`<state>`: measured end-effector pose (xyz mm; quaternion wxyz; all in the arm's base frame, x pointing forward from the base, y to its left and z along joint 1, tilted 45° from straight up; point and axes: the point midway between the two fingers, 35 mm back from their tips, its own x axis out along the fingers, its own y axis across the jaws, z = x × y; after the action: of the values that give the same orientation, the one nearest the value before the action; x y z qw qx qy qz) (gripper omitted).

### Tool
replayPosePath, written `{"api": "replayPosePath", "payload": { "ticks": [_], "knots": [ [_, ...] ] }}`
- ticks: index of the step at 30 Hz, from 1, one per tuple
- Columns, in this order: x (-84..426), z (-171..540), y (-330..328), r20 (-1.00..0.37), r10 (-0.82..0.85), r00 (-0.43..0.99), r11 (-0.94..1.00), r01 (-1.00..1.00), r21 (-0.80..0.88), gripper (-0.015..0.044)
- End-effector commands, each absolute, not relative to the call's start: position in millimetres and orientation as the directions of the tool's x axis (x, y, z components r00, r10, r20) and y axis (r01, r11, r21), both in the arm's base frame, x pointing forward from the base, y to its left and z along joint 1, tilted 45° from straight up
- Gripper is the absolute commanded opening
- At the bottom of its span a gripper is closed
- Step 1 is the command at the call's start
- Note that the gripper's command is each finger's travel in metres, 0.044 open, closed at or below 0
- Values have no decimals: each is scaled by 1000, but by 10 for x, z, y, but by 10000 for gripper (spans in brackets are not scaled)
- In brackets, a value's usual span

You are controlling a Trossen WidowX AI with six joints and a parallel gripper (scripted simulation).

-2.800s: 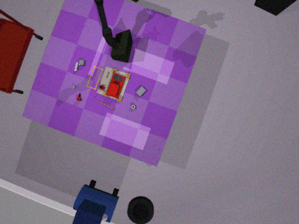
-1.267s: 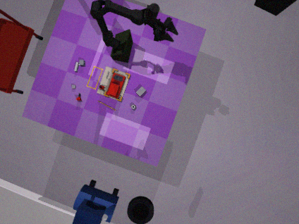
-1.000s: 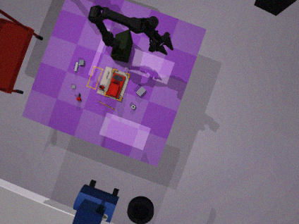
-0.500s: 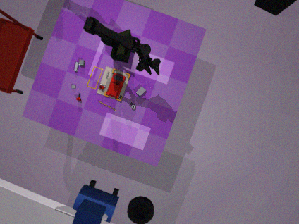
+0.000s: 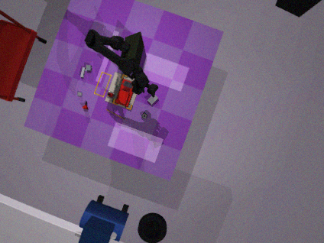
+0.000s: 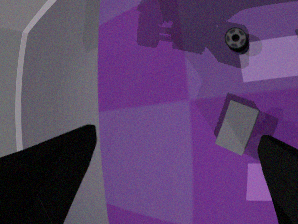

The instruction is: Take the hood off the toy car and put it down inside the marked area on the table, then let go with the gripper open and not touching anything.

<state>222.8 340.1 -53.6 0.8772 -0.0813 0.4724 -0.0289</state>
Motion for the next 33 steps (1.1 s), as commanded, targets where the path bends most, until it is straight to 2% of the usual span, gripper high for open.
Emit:
{"api": "replayPosePath", "payload": {
  "ticks": [1,11,23,33],
  "knots": [
    [2414,-503,3186,-822,-197,535,972,-5,-236,440],
    [2942,-359,2351,-795,-433,425,885,30,-465,440],
    [3341,-79,1262,-722,-660,208,731,-49,-681,440],
    [3358,-73,1195,-718,-669,194,723,-57,-689,440]
  ]
}}
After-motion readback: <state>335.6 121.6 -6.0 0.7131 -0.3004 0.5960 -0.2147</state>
